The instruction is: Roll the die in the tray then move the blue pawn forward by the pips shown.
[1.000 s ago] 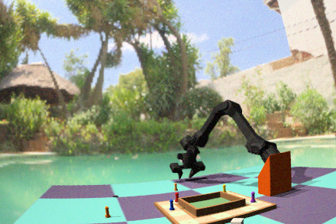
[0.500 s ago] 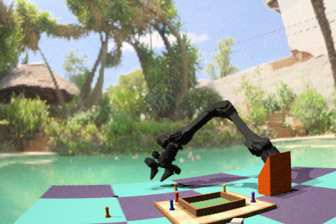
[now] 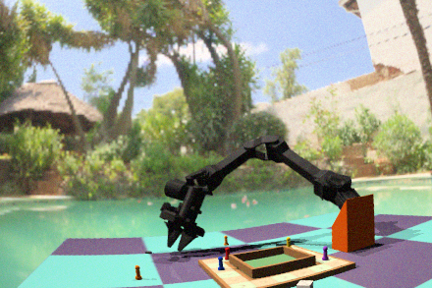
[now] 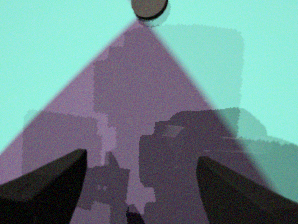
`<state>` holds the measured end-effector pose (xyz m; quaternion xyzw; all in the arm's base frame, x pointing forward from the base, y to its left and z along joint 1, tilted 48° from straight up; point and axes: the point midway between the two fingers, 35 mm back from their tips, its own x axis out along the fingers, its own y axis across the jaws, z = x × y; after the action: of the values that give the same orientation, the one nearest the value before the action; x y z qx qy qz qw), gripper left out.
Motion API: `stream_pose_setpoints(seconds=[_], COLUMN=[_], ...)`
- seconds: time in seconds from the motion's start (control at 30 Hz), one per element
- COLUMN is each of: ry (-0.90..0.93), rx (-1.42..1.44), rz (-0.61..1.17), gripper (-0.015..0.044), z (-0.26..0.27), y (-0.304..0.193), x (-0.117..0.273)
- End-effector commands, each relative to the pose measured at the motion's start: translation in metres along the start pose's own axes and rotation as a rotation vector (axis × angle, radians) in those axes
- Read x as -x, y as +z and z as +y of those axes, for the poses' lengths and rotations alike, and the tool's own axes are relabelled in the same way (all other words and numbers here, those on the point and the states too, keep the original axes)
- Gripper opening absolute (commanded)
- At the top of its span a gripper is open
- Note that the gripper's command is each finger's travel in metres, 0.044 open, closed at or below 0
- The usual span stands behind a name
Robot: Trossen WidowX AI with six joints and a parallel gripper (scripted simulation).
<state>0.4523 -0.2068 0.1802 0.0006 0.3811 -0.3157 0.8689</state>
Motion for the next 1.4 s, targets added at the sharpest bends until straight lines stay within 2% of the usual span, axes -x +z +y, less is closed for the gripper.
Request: stream_pose_setpoints(seconds=[0.0, 0.37, 0.67, 0.77, 1.03, 1.37], ry=[0.036, 0.076, 0.017, -0.026, -0.108, -0.112], rx=[0.112, 0.560, 1.029, 1.166, 1.465, 1.476], rz=[0.101, 0.366, 0.494, 0.506, 0.526, 0.526], gripper=[0.0275, 0.0275, 0.0275, 0.0275, 0.0275, 0.0275], z=[0.055, 0.200, 0.268, 0.276, 0.277, 0.270], y=[-0.035, -0.175, -0.314, -0.354, -0.424, -0.432], x=[-0.014, -0.016, 0.016, 0.027, 0.048, 0.036])
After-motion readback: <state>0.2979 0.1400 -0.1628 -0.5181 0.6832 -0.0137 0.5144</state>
